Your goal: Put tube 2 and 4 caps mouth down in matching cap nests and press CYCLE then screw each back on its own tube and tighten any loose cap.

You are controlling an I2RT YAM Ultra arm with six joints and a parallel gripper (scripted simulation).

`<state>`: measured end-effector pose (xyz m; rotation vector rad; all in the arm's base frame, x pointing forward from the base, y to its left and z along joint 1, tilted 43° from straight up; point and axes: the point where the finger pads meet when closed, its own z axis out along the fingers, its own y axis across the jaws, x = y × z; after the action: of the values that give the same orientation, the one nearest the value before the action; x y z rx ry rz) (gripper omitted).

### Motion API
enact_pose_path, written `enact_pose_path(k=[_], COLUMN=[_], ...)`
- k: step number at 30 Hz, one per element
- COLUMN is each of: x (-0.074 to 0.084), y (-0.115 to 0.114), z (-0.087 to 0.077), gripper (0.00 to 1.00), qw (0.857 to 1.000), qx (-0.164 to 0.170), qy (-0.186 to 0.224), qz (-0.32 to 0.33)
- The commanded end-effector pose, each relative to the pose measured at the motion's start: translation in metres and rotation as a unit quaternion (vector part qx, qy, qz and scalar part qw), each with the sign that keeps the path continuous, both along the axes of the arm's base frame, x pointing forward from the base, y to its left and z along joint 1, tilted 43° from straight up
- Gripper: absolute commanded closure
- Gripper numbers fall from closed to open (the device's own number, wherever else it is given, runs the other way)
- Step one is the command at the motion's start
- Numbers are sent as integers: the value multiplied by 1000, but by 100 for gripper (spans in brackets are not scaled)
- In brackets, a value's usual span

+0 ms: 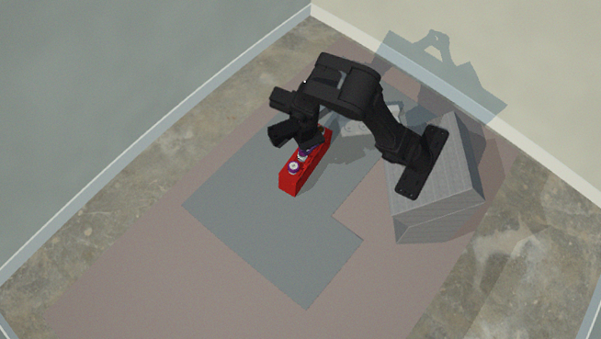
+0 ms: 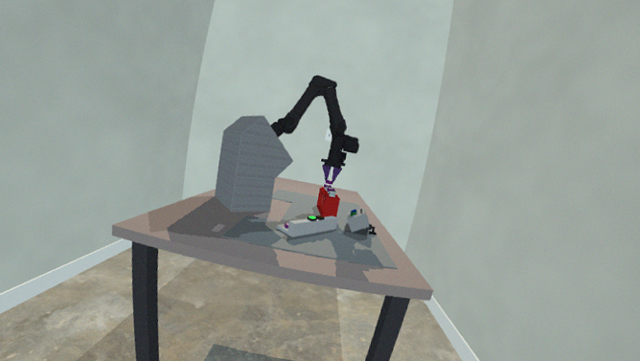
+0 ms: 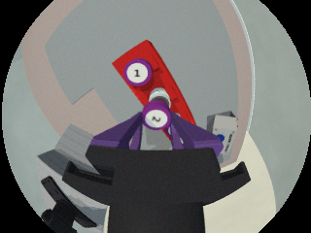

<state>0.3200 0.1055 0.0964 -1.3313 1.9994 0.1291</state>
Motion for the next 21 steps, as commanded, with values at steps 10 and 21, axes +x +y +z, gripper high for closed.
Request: enact_pose_path(k=[10,21], x=[11,11], y=[5,5], z=[-7,-7], gripper=[100,100], qw=[1000,1000], qx=[2,2], qy=[-8,-8], qz=[-7,-7])
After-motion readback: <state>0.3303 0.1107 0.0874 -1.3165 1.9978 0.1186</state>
